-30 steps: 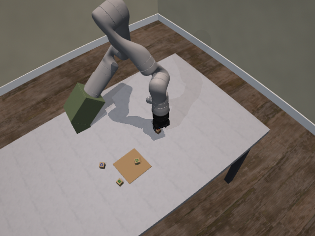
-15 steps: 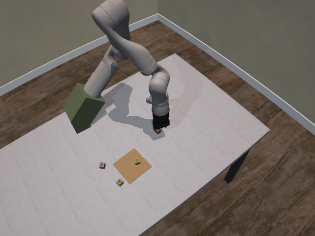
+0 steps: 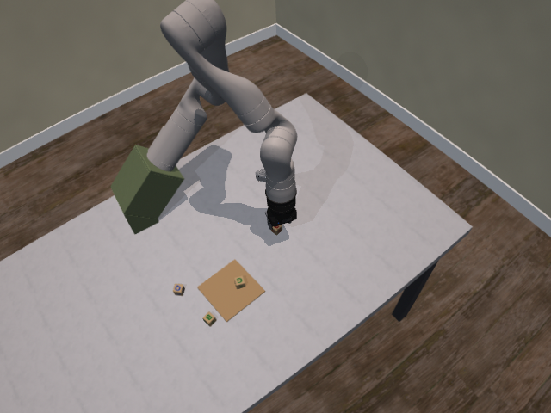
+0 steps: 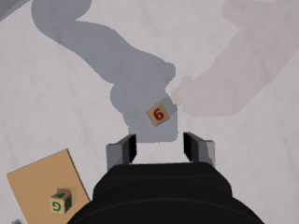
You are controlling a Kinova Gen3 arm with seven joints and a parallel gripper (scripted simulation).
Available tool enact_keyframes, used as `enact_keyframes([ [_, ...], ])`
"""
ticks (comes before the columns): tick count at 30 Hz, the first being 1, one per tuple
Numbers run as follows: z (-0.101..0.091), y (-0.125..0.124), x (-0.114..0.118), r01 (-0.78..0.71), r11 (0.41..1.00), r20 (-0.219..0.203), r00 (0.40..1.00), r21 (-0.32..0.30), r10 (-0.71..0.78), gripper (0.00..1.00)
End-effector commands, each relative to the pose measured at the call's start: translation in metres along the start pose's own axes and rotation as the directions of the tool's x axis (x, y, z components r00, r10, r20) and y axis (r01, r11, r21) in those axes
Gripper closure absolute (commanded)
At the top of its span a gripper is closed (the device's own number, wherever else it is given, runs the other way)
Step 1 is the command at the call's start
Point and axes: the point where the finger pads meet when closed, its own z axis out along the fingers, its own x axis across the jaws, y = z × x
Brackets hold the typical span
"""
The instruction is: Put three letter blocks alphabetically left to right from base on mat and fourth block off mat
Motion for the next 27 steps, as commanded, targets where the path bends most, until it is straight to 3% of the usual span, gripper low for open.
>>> enact_keyframes([
  [1, 0.000, 0.001, 0.000, 0.000, 1.000, 0.000, 1.000, -0.001, 0.000, 0.00],
  [6, -0.001, 0.006, -0.003, 0.001, 1.000, -0.001, 1.000, -0.004, -0.001, 0.00],
  [10, -0.003, 0.033, -0.019, 0.005, 1.000, -0.003, 1.000, -0.015, -0.006, 0.00],
  [13, -0.006, 0.065, -0.044, 0.008, 1.000, -0.003, 1.000, -0.023, -0.008, 0.00],
  [19, -0.008, 0.118, -0.115, 0.005, 1.000, 0.000, 1.000, -0.018, -0.005, 0.00],
  [21, -0.007, 0.128, -0.136, 0.003, 1.000, 0.001, 1.000, -0.012, -0.003, 0.00],
  [23, -0.007, 0.128, -0.136, 0.003, 1.000, 0.001, 1.000, -0.012, -0.003, 0.00],
  [27, -0.005, 0.136, -0.159, 0.000, 1.000, 0.000, 1.000, -0.003, 0.000, 0.00],
])
